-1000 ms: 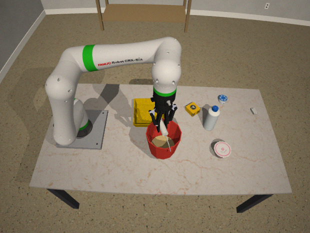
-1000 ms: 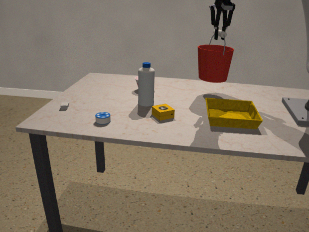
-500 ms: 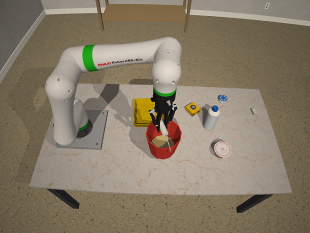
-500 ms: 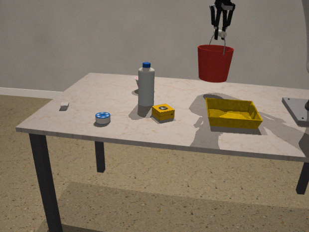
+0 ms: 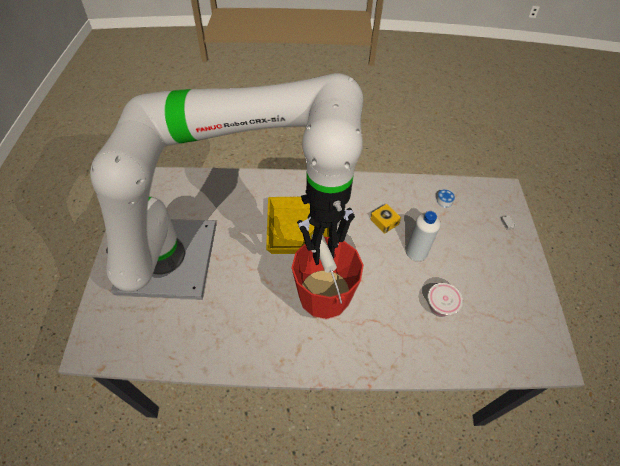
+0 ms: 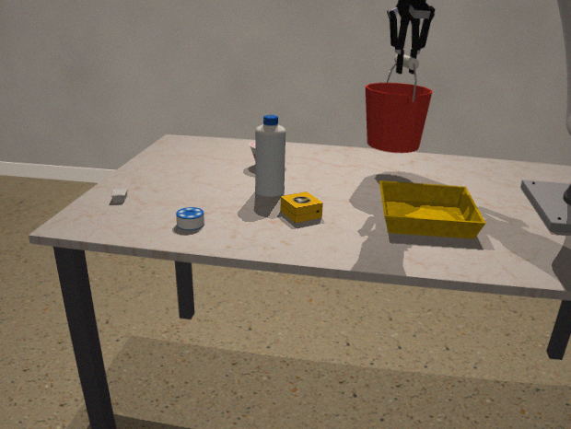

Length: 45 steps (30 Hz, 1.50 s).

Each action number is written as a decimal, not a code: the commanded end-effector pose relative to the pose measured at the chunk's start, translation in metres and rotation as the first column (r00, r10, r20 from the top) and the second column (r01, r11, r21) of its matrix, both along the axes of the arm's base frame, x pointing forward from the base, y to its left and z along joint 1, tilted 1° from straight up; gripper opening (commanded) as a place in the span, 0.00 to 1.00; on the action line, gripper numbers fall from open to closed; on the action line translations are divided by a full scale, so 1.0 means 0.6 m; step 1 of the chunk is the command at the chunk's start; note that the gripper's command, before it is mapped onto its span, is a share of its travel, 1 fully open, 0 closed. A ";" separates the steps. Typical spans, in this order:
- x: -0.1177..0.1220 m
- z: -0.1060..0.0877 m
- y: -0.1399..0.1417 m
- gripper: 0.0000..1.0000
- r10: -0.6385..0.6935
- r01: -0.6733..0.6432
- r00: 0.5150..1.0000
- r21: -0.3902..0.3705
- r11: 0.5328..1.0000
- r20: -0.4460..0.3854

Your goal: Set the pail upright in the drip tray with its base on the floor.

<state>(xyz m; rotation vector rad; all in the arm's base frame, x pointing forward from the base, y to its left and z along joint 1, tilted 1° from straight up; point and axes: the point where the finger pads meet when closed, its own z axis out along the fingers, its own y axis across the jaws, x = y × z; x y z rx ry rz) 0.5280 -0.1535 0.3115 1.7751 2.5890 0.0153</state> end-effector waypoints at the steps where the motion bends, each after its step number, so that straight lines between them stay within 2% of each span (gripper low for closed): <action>1: 0.000 0.002 0.000 0.10 0.000 0.000 1.000 -0.001 1.000 0.002; 27: -0.002 0.002 0.007 0.10 0.000 0.000 1.000 -0.001 1.000 0.002; 45: -0.011 0.002 0.036 0.10 0.000 0.000 1.000 -0.001 1.000 0.002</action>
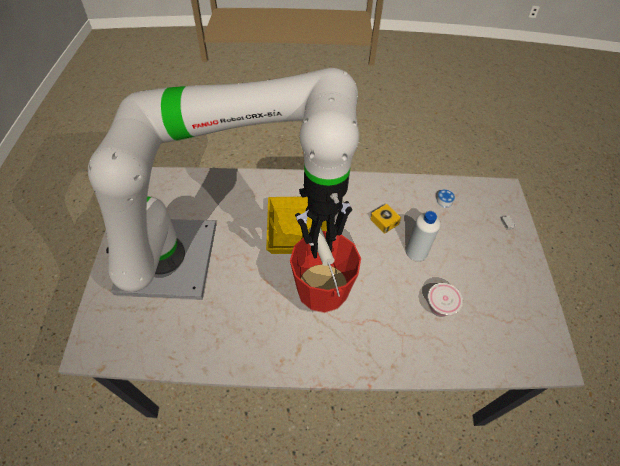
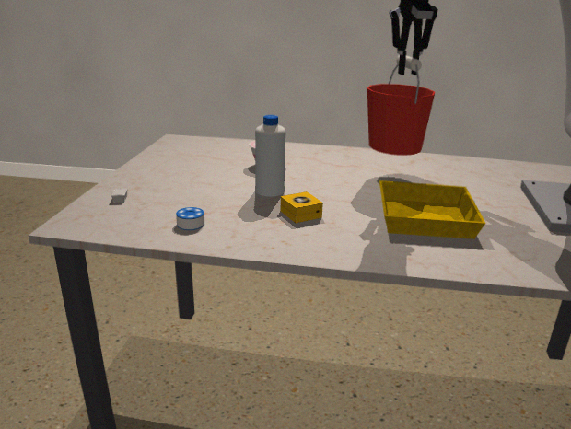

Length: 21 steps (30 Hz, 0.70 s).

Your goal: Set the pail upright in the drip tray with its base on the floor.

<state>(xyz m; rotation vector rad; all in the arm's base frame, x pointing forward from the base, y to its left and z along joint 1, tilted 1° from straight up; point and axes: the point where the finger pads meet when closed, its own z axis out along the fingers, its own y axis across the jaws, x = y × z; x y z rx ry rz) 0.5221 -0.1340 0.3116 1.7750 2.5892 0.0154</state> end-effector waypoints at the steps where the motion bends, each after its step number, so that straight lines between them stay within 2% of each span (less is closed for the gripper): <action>1: -0.002 0.002 0.006 0.10 0.000 0.000 1.000 -0.001 1.000 0.002; 21: -0.021 0.002 0.068 0.10 0.000 0.000 1.000 -0.001 1.000 0.002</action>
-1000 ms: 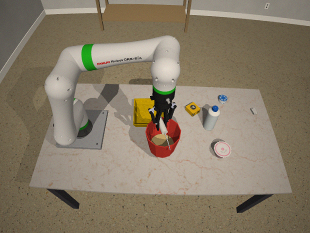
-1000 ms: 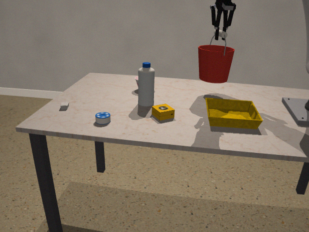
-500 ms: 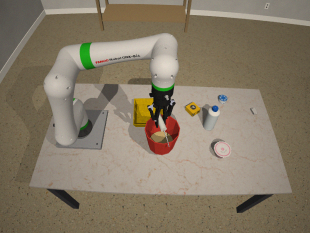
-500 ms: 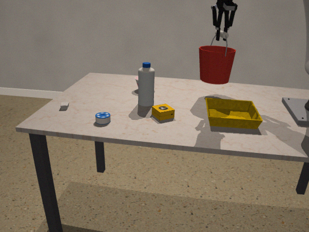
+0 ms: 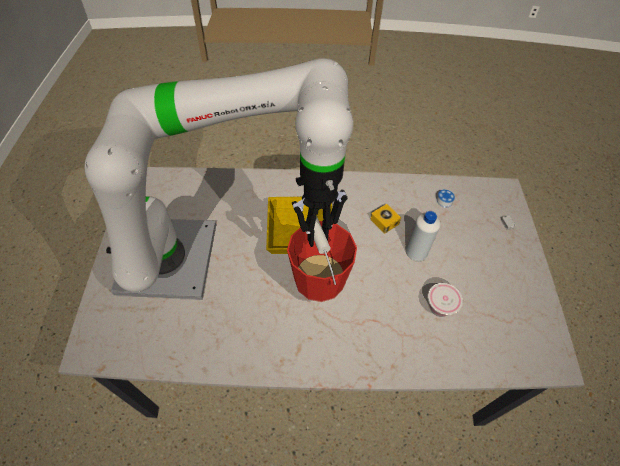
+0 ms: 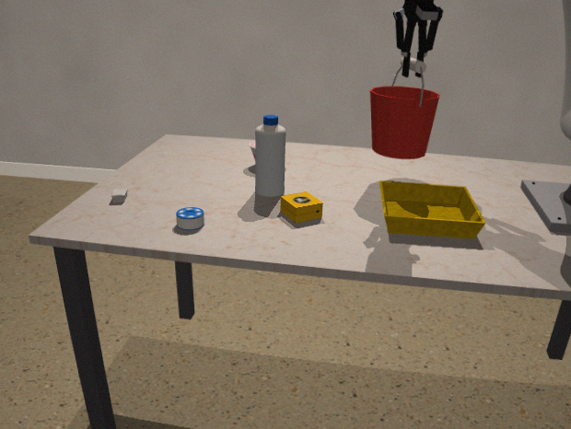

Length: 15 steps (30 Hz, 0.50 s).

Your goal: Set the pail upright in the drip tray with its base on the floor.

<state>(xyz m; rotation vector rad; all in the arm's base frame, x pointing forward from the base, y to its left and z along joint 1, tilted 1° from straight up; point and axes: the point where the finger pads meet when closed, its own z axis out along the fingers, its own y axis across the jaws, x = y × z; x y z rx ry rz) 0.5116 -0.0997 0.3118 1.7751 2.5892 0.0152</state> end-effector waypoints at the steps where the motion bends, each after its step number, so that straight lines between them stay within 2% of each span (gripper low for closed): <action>1: -0.004 0.002 0.015 0.10 0.000 0.000 1.000 -0.001 1.000 0.002; 15: -0.021 0.002 0.070 0.10 0.000 0.000 1.000 -0.001 1.000 0.002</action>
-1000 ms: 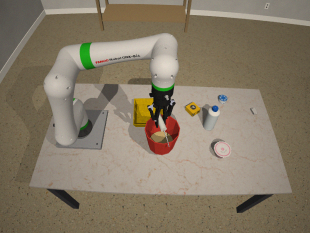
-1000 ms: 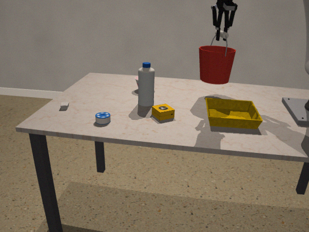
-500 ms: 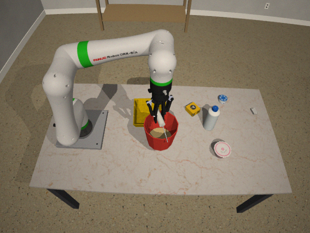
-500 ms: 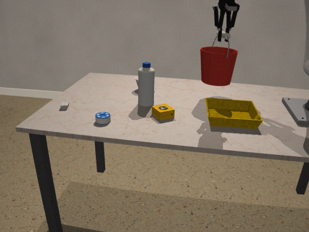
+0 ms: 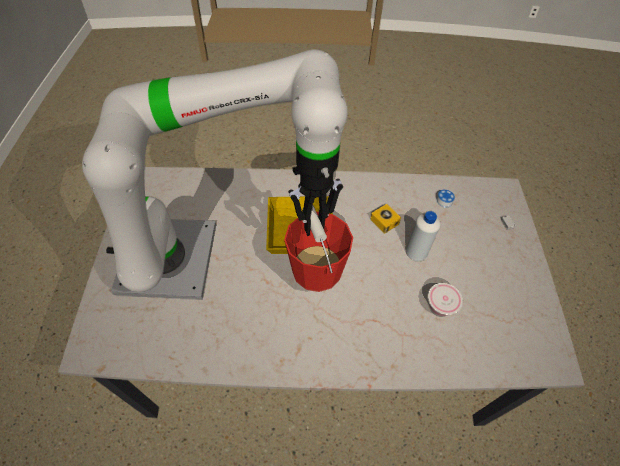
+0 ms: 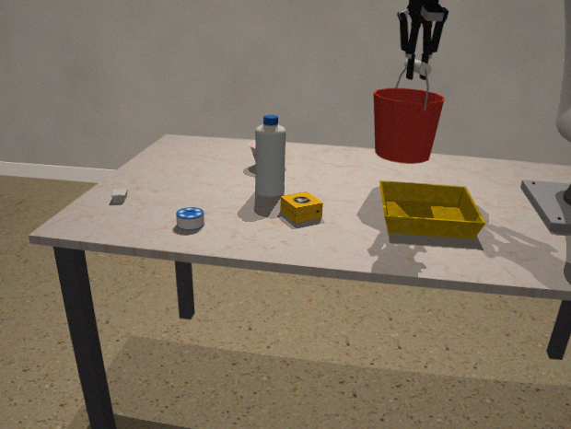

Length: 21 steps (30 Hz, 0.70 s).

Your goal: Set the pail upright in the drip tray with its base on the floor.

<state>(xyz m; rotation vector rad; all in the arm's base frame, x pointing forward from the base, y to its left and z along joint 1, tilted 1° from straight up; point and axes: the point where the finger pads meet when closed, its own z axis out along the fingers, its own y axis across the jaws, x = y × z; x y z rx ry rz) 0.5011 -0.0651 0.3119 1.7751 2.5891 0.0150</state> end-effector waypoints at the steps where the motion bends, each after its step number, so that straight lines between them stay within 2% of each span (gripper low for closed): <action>1: -0.005 0.002 0.017 0.10 0.000 0.000 1.000 -0.001 1.000 0.002; 21: -0.032 0.002 0.107 0.10 0.000 0.000 1.000 0.000 1.000 0.002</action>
